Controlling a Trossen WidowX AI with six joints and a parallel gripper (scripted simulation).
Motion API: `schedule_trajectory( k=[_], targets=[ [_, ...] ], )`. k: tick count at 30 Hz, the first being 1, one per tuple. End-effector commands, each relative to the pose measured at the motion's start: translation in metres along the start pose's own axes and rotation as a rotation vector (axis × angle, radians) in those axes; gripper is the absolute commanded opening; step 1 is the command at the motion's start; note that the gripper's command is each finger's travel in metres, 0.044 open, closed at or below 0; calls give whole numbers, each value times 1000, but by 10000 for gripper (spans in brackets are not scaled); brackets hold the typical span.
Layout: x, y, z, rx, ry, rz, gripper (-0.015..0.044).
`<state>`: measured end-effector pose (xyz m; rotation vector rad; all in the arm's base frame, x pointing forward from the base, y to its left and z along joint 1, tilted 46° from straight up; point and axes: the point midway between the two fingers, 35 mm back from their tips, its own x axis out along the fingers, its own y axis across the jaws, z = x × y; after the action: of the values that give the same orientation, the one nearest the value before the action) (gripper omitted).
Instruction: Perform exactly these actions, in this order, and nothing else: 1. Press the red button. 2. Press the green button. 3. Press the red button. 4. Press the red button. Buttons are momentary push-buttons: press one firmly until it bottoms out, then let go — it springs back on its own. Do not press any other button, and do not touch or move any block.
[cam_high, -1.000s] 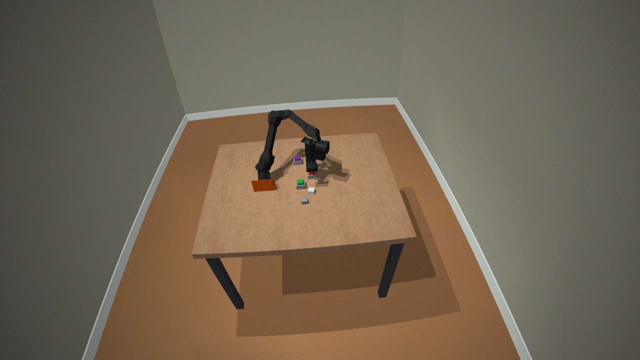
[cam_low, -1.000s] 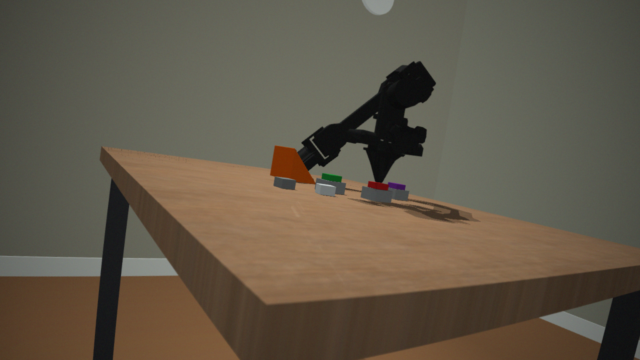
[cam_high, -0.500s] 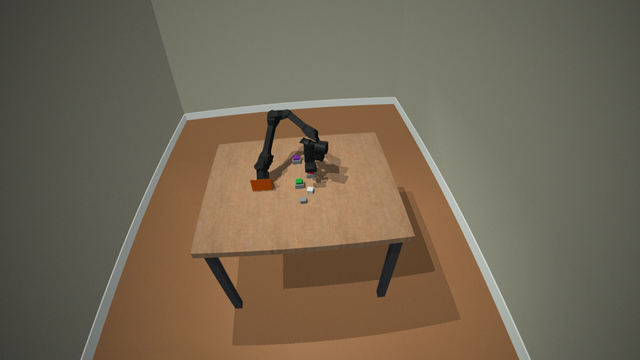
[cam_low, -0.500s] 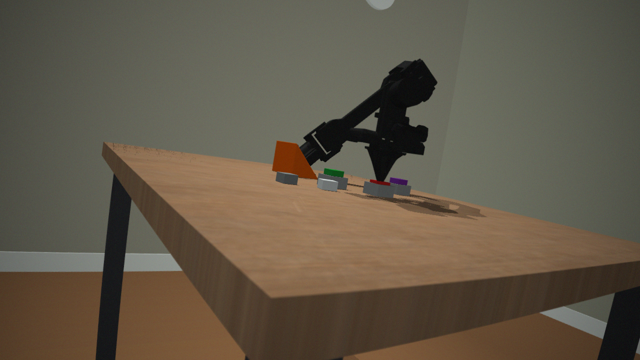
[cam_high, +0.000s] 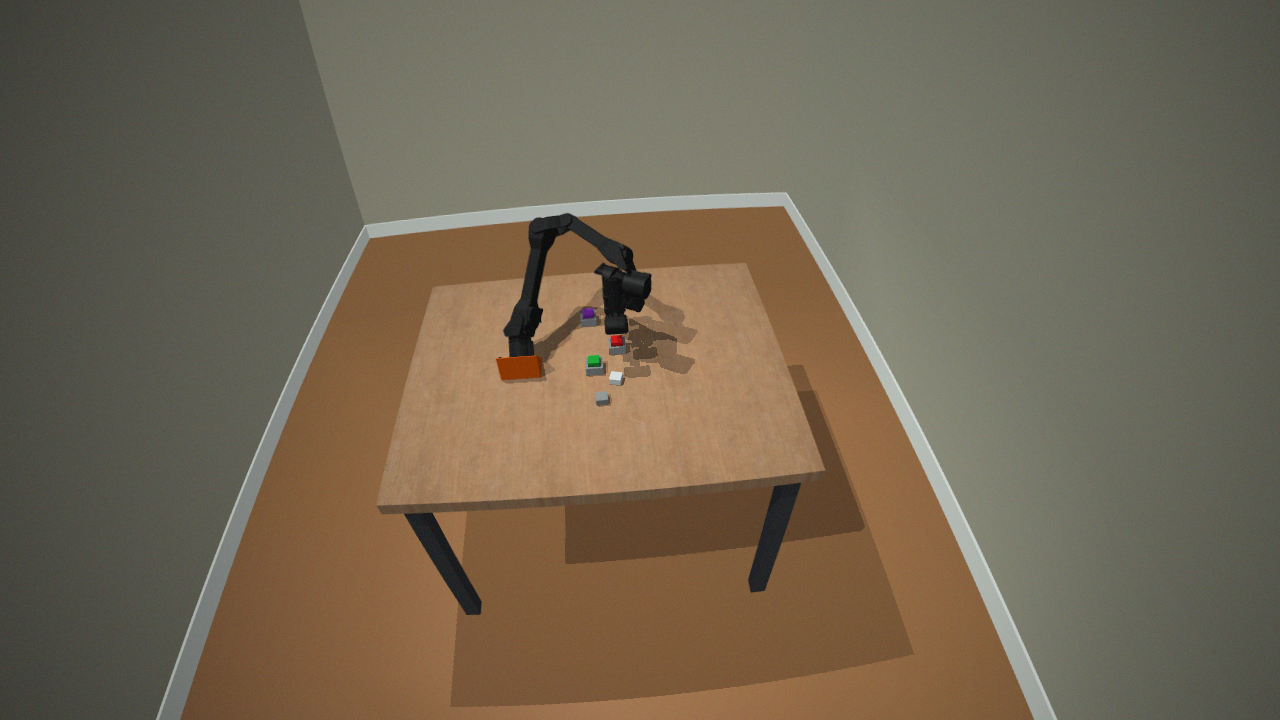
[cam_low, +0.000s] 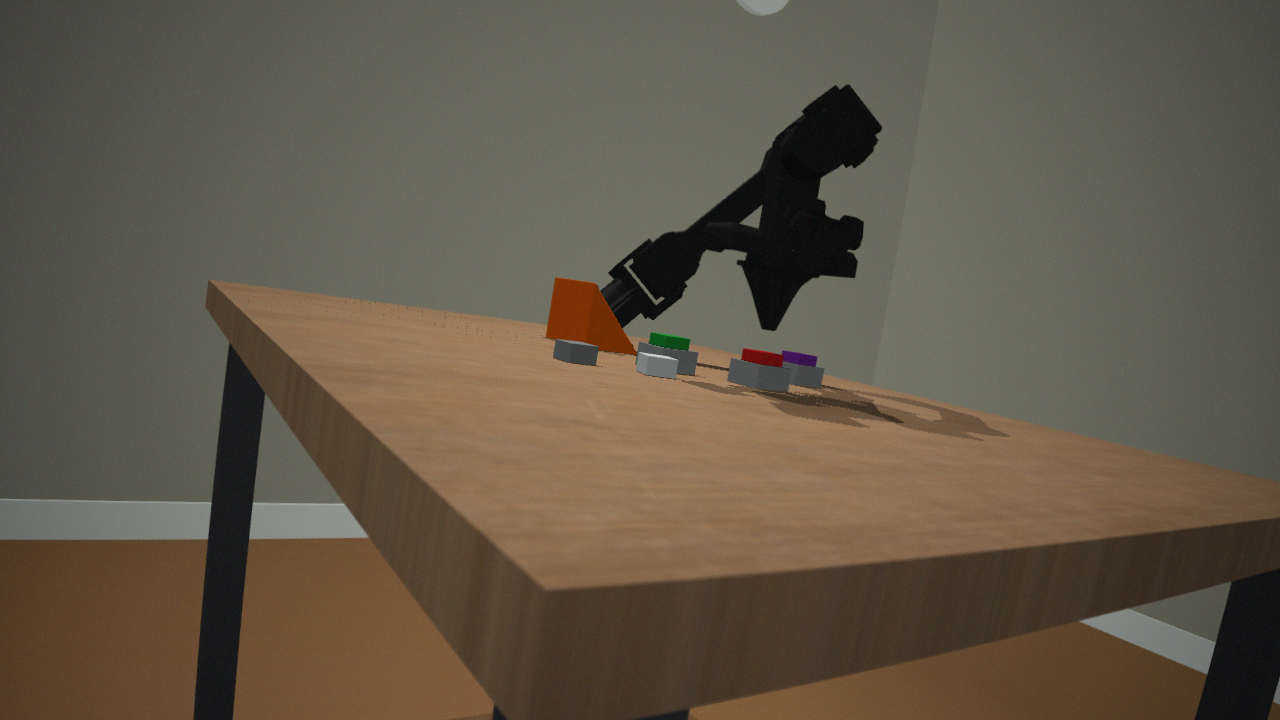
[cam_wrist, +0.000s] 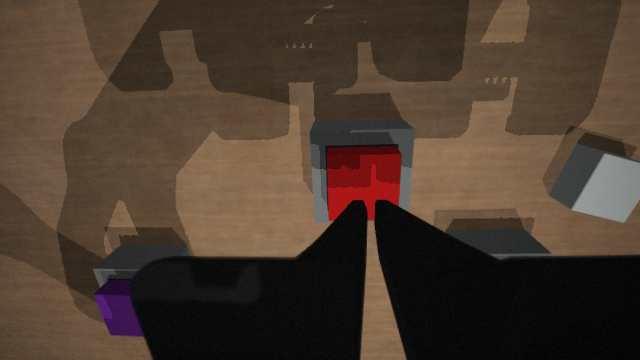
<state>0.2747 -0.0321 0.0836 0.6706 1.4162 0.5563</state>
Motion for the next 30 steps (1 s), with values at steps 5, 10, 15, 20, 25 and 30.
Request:
schedule_trajectory(
  k=[5, 10, 15, 20, 25, 30],
  targets=[
    [-61, 0, 0, -5, 9, -5, 20],
    [-64, -10, -7, -4, 8, -9, 20],
    [-65, -72, -60, -2, 11, -12, 20],
    [-64, -79, -69, -2, 11, -10, 20],
    [-33, -80, -67, -3, 10, -10, 20],
    [-2, -79, -69, -4, 10, -8, 20]
  ],
)
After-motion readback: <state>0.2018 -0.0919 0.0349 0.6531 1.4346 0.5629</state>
